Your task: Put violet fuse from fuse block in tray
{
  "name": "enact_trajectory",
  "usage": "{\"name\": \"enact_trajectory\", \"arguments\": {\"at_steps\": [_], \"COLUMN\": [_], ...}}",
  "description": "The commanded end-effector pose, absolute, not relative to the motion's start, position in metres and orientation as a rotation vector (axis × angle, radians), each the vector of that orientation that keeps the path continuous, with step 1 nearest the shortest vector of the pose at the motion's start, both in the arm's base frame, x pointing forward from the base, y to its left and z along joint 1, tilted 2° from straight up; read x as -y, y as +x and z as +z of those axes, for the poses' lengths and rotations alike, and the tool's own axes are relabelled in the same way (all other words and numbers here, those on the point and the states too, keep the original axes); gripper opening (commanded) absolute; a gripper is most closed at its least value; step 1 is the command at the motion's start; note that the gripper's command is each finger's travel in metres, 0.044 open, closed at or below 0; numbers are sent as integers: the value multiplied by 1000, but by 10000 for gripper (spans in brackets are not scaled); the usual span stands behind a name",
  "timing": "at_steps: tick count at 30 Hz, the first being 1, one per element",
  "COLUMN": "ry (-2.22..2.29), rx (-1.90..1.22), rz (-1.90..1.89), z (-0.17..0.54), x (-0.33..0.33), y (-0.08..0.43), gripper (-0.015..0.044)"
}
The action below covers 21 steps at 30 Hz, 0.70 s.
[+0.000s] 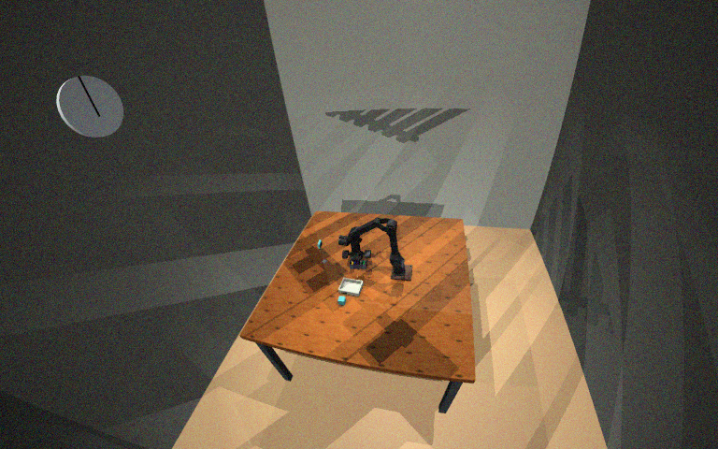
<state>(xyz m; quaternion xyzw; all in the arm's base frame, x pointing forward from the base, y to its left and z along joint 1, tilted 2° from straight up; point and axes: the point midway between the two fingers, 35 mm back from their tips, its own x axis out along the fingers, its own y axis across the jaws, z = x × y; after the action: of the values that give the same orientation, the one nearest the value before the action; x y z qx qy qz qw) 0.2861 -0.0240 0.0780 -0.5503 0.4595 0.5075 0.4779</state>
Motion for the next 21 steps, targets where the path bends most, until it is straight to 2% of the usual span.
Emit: {"name": "enact_trajectory", "arguments": {"at_steps": [1, 4, 21], "ry": [-1344, -1344, -1344], "rx": [-1122, -1122, -1122], "rz": [1239, 1239, 1239], "z": [78, 78, 85], "x": [24, 24, 24], "y": [286, 286, 286], "gripper": [17, 0, 0]}}
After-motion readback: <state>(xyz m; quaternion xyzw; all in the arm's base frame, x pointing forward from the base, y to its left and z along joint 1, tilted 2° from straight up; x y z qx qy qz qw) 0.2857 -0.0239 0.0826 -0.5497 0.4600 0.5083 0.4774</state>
